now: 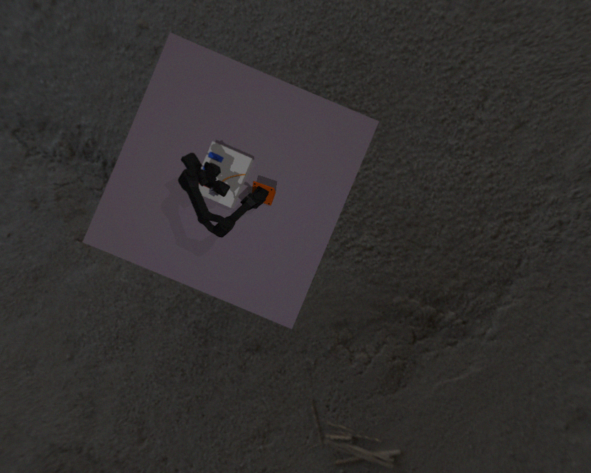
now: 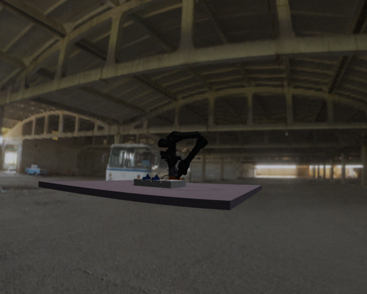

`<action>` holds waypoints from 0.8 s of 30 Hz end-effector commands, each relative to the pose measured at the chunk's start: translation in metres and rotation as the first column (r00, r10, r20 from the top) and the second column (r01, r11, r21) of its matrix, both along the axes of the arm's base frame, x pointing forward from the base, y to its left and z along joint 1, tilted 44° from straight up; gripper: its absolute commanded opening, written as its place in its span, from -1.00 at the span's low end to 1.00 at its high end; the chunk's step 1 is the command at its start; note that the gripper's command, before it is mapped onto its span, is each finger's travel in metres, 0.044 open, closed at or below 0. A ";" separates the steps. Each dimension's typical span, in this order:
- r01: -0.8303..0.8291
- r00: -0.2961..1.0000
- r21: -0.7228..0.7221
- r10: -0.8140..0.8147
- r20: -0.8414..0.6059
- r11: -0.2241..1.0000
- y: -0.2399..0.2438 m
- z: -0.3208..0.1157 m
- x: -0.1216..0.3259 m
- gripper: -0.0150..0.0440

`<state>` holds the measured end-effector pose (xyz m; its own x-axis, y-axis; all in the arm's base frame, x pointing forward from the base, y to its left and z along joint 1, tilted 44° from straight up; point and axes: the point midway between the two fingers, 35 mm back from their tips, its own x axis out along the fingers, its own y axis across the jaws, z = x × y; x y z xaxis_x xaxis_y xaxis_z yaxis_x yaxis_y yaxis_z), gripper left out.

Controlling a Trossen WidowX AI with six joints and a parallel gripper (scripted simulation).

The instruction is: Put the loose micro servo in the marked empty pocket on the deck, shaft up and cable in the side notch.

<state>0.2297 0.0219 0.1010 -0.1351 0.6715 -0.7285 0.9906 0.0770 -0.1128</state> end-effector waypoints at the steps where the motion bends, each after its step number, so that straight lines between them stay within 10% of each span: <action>1: -0.101 0.991 0.018 0.099 0.094 0.995 0.001 0.001 0.000 -0.49; 24: -0.623 0.600 -0.087 0.547 0.584 0.777 0.001 0.001 0.000 -0.49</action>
<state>0.2297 0.0220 0.1010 -0.1349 0.6719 -0.7283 0.6813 0.5966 0.4242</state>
